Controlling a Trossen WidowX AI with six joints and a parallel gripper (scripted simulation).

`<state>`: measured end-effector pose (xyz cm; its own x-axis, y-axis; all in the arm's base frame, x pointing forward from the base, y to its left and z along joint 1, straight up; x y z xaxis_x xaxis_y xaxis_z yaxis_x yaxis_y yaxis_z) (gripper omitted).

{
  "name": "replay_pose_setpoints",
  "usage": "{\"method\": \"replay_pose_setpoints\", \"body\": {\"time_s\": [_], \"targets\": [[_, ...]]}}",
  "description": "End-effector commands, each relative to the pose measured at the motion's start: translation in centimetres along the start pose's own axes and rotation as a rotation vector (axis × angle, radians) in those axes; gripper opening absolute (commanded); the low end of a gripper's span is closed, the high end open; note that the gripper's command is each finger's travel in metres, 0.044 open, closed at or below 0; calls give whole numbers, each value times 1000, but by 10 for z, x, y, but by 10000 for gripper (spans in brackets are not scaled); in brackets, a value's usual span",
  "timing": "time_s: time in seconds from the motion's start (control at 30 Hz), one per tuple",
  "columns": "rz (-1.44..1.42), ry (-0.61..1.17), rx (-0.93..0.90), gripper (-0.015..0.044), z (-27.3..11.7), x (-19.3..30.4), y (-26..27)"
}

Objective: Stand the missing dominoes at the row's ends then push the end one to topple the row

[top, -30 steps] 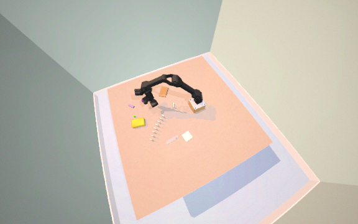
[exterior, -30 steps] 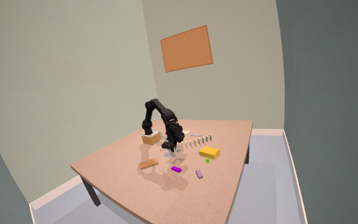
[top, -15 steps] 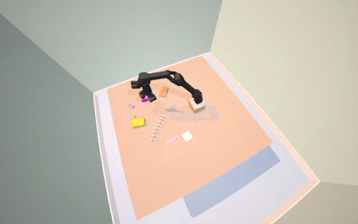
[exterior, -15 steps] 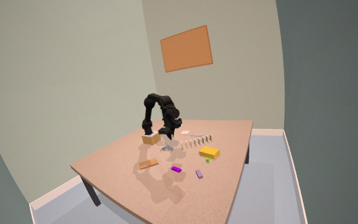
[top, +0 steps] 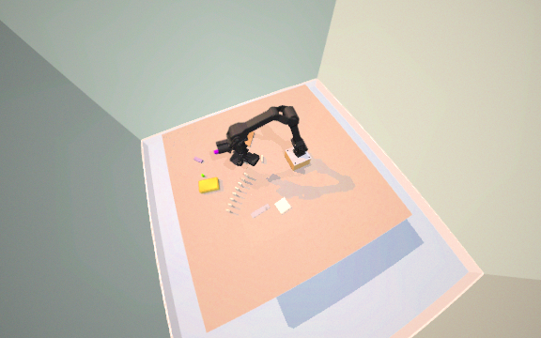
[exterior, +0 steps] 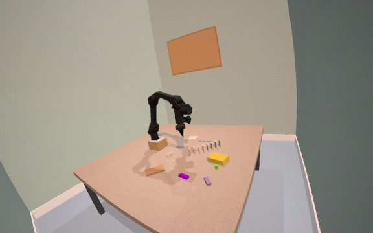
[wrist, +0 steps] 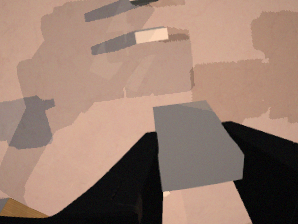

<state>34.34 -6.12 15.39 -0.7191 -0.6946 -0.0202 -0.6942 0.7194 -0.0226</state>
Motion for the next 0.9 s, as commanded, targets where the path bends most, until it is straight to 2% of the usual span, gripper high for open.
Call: {"method": "replay_pose_setpoints", "body": {"time_s": [0.0,0.1,0.73,0.87], "targets": [[-27,0,0,107,3,2,7],[-27,0,1,107,12,0,5],[-27,0,0,107,125,1,5],[-27,0,0,107,134,2,7]]}}
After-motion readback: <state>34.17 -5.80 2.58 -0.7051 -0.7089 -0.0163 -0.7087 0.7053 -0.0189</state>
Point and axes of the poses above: the point midway between the two fingers, 35 mm back from their tips, its own z axis out along the fingers, its own y axis across the jaws, x = y × z, the point moved 3 cm from there along -z, back along the fingers, and after that the axes turned 13 degrees about -z, right-handed, at the moved point
